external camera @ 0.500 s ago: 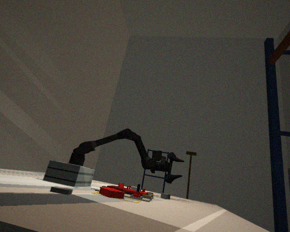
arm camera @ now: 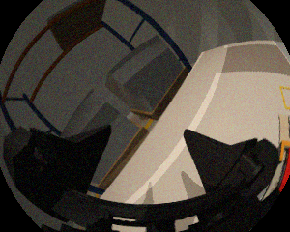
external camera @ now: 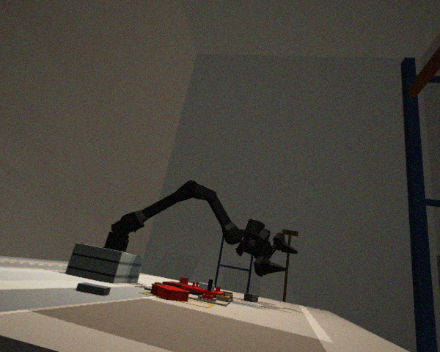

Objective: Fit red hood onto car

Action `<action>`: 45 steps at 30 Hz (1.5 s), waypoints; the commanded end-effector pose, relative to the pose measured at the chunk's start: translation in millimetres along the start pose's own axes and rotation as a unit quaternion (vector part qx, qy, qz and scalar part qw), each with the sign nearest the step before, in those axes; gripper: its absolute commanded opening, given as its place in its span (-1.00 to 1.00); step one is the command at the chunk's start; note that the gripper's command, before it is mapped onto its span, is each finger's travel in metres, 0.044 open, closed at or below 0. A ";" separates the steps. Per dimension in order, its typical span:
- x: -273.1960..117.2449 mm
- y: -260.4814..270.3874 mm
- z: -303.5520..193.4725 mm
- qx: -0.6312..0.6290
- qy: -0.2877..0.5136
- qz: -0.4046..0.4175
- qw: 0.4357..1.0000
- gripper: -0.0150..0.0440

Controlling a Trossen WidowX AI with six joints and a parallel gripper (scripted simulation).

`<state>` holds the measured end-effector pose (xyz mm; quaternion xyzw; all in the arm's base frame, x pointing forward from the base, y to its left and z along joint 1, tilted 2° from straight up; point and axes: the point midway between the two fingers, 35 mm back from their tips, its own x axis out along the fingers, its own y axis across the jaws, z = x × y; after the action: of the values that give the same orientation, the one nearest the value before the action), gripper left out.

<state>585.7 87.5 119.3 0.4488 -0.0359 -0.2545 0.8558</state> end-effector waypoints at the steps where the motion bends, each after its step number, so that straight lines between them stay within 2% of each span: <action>1: 15.8 -32.9 23.1 -0.059 0.025 -0.045 0.997 1.00; 6: 26.3 -59.4 44.3 -0.108 0.048 -0.082 0.990 1.00; 11: 34.0 -114.6 84.7 -0.195 0.111 -0.157 0.962 1.00; 16: 23.6 -171.3 123.8 -0.255 0.189 -0.226 0.921 1.00; 24: -28.5 -251.8 177.6 -0.290 0.334 -0.312 0.841 1.00; 34: -134.8 -310.1 220.4 -0.230 0.517 -0.355 0.745 1.00; 38: -147.2 -311.5 220.1 -0.222 0.528 -0.355 0.739 1.00; 45: -146.9 -312.4 219.3 -0.222 0.528 -0.355 0.739 1.00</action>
<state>271.5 -156.0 29.9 0.2878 0.6373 -0.2673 0.6631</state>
